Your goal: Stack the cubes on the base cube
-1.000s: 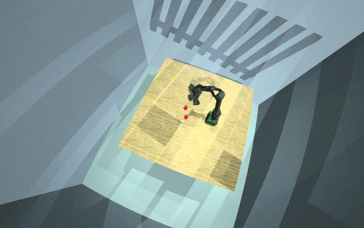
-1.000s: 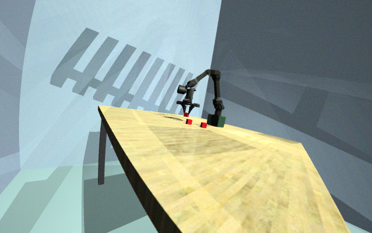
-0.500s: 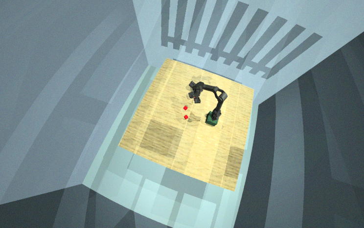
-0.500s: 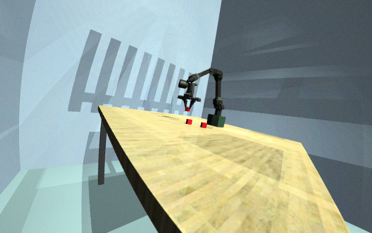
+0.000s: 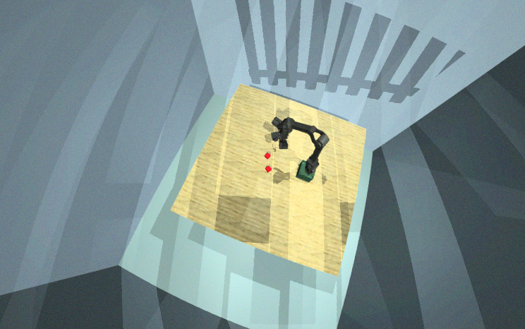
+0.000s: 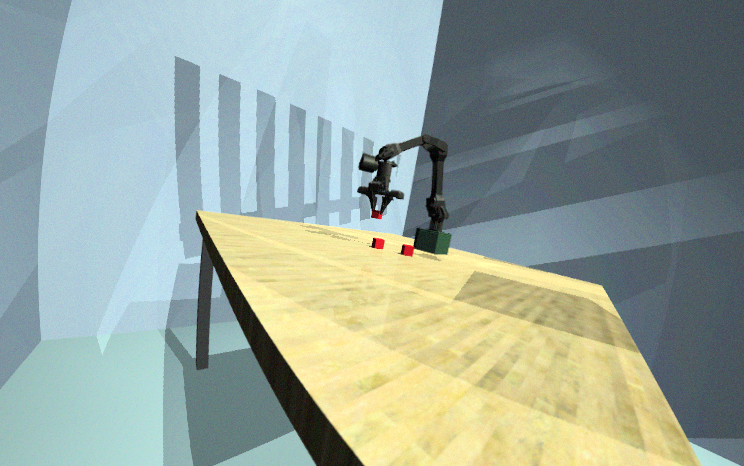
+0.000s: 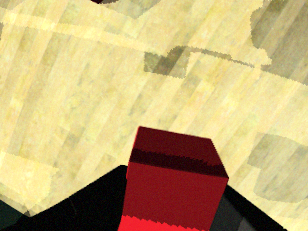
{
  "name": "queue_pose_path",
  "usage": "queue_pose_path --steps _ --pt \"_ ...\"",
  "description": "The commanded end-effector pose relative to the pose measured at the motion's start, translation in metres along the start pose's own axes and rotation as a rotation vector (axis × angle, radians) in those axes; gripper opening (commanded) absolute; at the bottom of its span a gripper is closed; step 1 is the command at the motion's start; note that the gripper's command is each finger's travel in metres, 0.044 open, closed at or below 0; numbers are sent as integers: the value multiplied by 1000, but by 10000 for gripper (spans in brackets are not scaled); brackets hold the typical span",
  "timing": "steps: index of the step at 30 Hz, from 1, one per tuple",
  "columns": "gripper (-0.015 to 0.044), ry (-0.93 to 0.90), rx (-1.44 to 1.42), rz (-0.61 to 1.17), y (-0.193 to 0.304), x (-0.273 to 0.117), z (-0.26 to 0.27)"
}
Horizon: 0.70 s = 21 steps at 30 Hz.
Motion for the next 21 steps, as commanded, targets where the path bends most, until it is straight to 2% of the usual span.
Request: queue_pose_path --steps 1,21 --pt "105 7 80 -6 -10 0 8" --pt "105 -7 522 -10 -49 11 58"
Point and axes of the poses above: the point midway between the two fingers, 35 mm back from their tips, its own x axis out along the fingers, its own z axis across the jaws, y = z × x, the point moved 4 cm from there along -x, back along the fingers
